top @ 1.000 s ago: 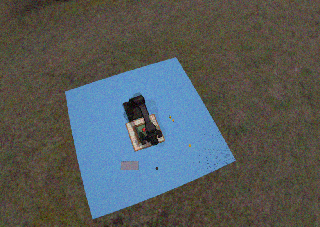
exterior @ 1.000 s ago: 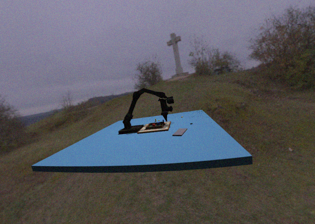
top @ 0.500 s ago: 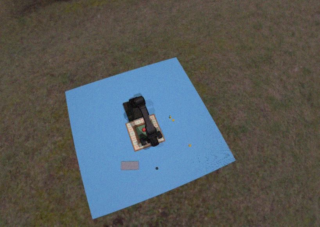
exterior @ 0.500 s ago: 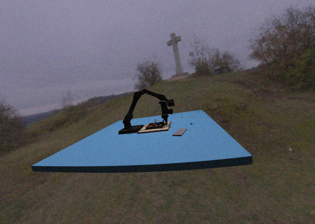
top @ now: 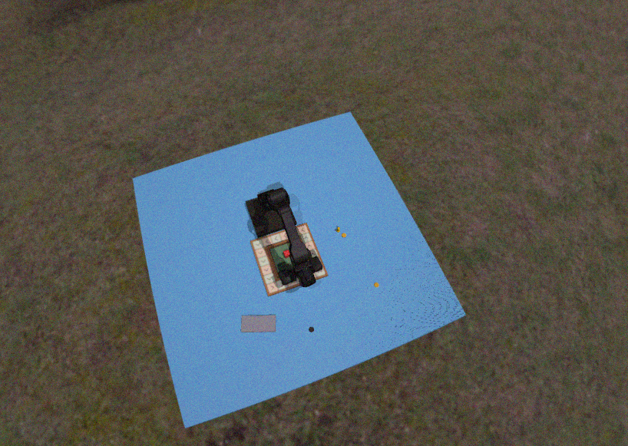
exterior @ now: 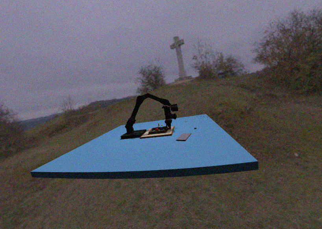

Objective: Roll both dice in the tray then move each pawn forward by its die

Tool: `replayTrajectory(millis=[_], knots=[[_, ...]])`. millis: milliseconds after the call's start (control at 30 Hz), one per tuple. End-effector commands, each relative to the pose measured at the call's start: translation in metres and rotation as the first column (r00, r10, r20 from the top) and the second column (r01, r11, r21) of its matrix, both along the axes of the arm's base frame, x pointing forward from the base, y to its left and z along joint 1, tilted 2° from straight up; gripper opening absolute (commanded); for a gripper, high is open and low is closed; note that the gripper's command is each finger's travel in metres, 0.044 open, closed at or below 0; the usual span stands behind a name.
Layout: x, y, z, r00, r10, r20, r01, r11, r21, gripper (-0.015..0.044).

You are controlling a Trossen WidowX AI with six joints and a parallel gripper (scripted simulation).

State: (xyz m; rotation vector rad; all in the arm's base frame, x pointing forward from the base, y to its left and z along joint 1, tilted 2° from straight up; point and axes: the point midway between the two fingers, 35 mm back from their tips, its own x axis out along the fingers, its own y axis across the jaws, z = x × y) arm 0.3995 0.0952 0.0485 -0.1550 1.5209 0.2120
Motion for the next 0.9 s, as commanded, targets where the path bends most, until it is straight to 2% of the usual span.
replayTrajectory(millis=[0, 133, 233, 433, 500, 667, 733, 867], knots=[[0.0, 0.0, 0.001, 1.0, 0.0, 0.001, 0.0, 1.0, 0.0, 0.0341], [0.0, 0.0, 0.011, 1.0, -0.001, 0.001, 0.001, 1.0, 0.0, 0.044], [-0.001, -0.002, 0.045, 1.0, -0.004, 0.002, 0.004, 1.0, -0.001, 0.044], [-0.002, -0.002, 0.048, 1.0, -0.004, 0.002, 0.004, 1.0, -0.001, 0.044], [-0.007, 0.008, 0.049, 1.0, 0.015, 0.002, -0.015, 1.0, -0.001, 0.0387], [-0.056, 0.071, 0.054, 0.988, 0.152, 0.005, -0.152, 0.988, -0.001, 0.0256], [-0.064, 0.079, 0.054, 0.985, 0.17, 0.005, -0.17, 0.985, -0.001, 0.0204], [-0.064, 0.079, 0.054, 0.985, 0.17, 0.005, -0.17, 0.985, -0.001, 0.02]])
